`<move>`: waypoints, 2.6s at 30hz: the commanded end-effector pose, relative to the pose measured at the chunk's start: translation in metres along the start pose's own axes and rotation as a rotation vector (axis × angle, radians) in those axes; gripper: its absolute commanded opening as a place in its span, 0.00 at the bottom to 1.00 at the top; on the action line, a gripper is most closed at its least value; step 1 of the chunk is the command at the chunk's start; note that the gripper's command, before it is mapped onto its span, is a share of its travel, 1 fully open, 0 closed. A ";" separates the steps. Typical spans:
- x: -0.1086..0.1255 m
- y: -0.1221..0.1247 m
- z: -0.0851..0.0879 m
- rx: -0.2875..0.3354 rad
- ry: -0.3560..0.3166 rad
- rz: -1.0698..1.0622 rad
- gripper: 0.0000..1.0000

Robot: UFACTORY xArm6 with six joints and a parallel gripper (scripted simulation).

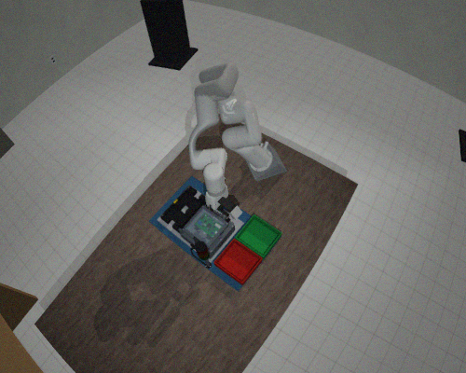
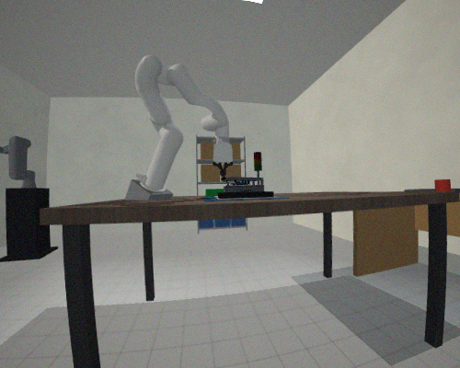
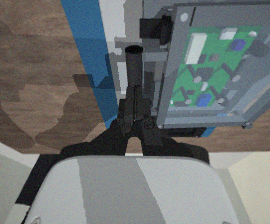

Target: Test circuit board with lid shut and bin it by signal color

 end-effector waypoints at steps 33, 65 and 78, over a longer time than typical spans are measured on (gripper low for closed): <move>0.000 0.001 -0.006 0.002 0.002 -0.001 0.00; 0.000 0.001 -0.011 0.002 0.002 -0.001 0.00; 0.000 0.001 0.017 0.002 0.002 -0.001 0.00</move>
Point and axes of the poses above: the point where the finger pads meet when closed, its own z axis back along the fingers, its own y axis across the jaws, x = y × z, the point moved 8 cm from there along z, back along the fingers, and after that the axes turned 6 degrees about -z, right-handed, at the moved point
